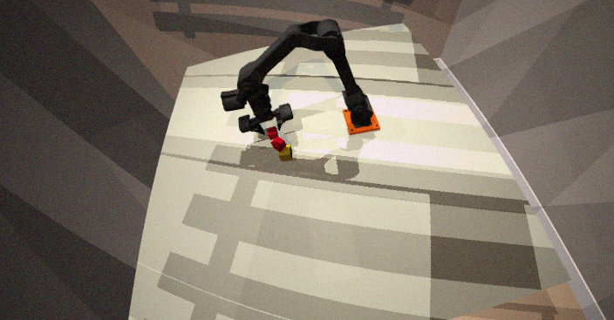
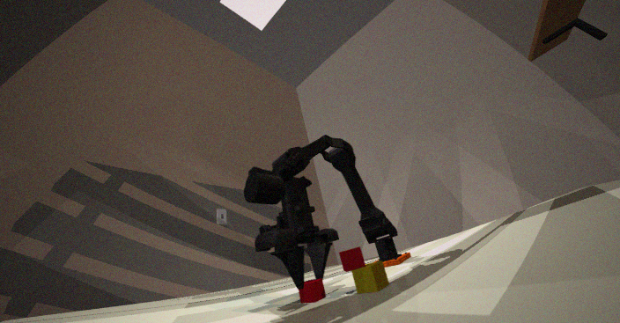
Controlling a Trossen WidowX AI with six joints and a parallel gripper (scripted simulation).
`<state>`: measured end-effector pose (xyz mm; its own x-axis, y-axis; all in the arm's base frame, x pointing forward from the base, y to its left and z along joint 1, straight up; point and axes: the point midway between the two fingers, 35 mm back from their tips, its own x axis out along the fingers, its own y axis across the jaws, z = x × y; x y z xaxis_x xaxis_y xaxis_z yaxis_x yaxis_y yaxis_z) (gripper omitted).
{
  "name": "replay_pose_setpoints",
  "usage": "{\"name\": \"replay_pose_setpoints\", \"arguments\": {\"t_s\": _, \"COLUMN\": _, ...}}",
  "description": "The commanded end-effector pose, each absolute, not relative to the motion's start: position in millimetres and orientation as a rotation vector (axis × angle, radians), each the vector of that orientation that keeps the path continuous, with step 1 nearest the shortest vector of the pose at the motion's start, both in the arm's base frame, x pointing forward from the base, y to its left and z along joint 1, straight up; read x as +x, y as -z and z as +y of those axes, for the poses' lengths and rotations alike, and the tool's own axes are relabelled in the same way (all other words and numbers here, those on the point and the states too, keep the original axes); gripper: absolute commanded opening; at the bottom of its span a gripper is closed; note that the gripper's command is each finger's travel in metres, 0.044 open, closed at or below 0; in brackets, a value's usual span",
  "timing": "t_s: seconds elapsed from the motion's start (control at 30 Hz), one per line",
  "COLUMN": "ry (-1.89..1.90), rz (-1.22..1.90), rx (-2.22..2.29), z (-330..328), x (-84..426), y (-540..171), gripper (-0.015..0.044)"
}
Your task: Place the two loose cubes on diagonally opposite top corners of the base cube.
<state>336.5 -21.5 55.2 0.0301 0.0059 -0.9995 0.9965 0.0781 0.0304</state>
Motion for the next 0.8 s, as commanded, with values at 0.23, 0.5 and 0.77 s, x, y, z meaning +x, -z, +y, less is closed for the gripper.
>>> {"name": "replay_pose_setpoints", "arguments": {"t_s": 0.23, "ry": 1.130, "rz": 1.223, "rx": 1.170, "z": -21.8, "x": 336.6, "y": -45.2, "gripper": 0.0160}}
{"name": "replay_pose_setpoints", "arguments": {"t_s": 0.5, "ry": 1.130, "rz": 1.223, "rx": 1.170, "z": -21.9, "x": 337.3, "y": -49.6, "gripper": 0.0105}}
{"name": "replay_pose_setpoints", "arguments": {"t_s": 0.77, "ry": 1.130, "rz": 1.222, "rx": 1.170, "z": -22.2, "x": 340.1, "y": -74.3, "gripper": 0.0105}}
